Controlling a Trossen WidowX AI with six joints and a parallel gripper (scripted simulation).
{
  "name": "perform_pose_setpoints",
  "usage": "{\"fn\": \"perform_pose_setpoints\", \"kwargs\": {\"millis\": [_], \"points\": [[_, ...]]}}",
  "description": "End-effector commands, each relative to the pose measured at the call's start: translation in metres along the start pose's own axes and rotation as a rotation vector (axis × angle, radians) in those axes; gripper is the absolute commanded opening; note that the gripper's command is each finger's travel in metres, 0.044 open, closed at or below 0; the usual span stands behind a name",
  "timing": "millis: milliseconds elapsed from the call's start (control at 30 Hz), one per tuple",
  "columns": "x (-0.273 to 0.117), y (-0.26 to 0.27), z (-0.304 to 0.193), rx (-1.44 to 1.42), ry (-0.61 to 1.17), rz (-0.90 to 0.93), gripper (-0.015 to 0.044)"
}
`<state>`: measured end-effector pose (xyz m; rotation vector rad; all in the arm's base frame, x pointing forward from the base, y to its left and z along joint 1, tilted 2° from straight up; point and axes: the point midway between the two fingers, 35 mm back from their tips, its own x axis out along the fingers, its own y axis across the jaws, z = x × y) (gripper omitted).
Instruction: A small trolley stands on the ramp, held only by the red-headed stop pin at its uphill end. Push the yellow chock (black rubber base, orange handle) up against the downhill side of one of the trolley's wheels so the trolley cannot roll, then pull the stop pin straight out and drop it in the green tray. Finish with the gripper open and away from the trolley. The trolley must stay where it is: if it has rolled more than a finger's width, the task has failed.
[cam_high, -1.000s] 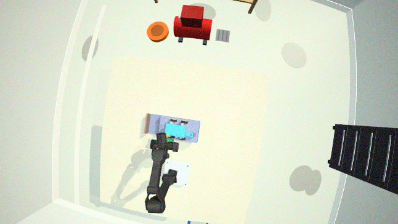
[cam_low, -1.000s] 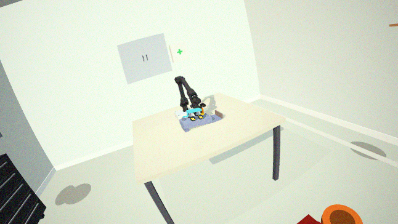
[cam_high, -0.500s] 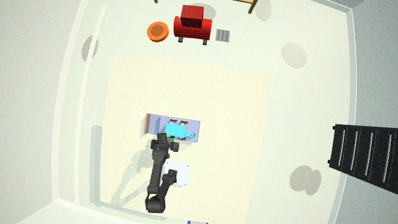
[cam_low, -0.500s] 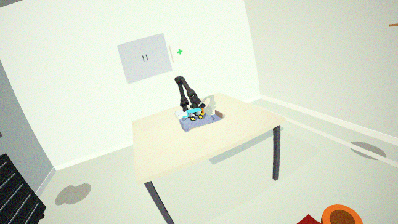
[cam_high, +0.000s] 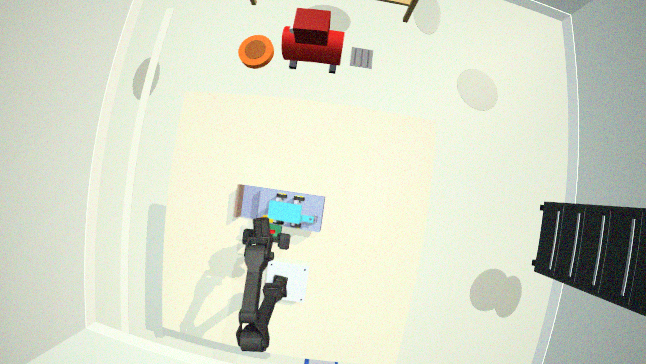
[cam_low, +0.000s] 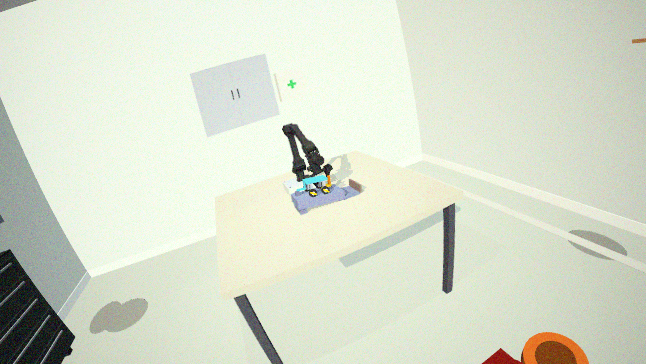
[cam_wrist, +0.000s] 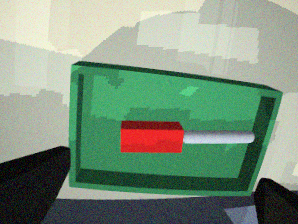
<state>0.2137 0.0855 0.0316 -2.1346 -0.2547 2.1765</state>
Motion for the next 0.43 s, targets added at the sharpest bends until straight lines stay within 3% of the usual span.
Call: {"fn": "perform_pose_setpoints", "kwargs": {"millis": [0,400], "points": [[-0.016,-0.003,0.0,-0.004,0.004,-0.005,0.044],[-0.051,-0.009,0.0,-0.004,0.004,-0.005,0.044]]}}
